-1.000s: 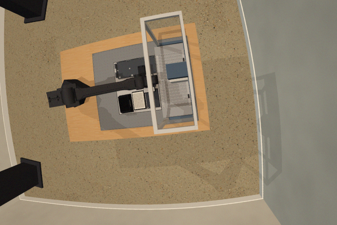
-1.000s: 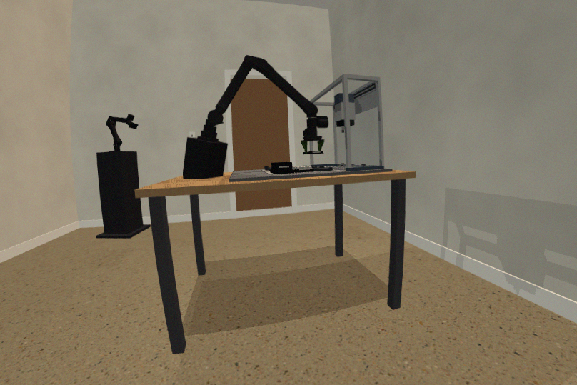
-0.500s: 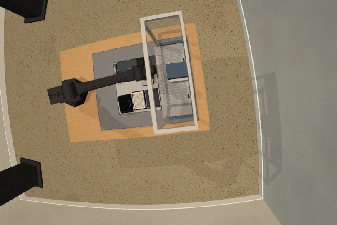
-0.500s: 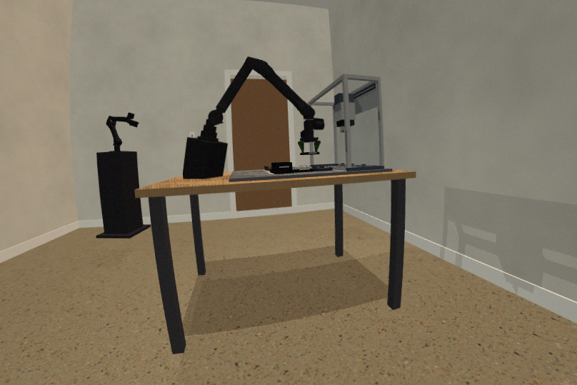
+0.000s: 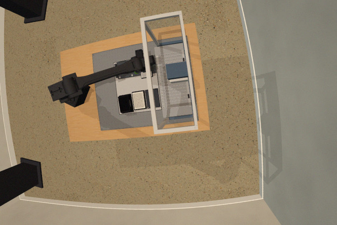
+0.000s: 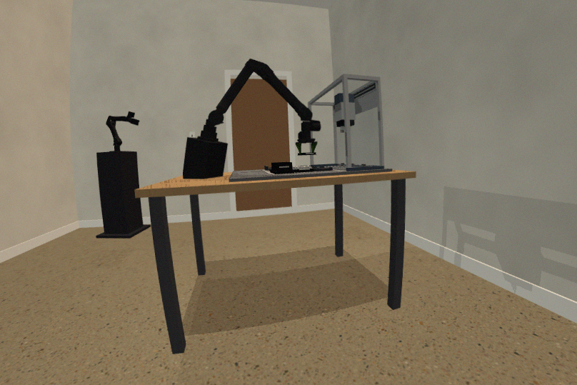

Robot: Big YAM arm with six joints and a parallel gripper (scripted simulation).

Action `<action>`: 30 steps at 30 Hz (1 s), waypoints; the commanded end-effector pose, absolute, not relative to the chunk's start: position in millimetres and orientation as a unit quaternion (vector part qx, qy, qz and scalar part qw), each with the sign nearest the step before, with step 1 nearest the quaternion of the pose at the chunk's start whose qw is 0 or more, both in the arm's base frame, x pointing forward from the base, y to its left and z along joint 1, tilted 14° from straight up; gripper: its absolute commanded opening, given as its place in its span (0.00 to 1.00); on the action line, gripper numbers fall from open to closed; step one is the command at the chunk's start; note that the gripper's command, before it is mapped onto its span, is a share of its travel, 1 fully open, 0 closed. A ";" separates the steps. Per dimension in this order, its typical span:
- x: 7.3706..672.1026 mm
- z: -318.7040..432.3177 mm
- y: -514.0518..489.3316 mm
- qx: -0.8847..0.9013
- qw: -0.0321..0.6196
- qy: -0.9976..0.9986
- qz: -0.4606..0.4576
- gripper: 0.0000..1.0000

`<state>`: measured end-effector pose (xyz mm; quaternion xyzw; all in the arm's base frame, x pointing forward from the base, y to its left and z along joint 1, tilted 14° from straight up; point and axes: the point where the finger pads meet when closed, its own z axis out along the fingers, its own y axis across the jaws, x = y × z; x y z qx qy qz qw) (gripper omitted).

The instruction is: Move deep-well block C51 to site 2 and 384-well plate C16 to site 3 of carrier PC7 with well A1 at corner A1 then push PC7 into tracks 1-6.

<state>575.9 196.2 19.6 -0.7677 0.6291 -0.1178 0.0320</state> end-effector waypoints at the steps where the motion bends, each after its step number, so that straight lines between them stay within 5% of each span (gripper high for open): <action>1: 592.0 35.1 225.9 -0.762 0.053 0.633 -0.126 0.00; 30: 589.3 37.5 246.7 -0.760 0.058 0.634 -0.127 0.00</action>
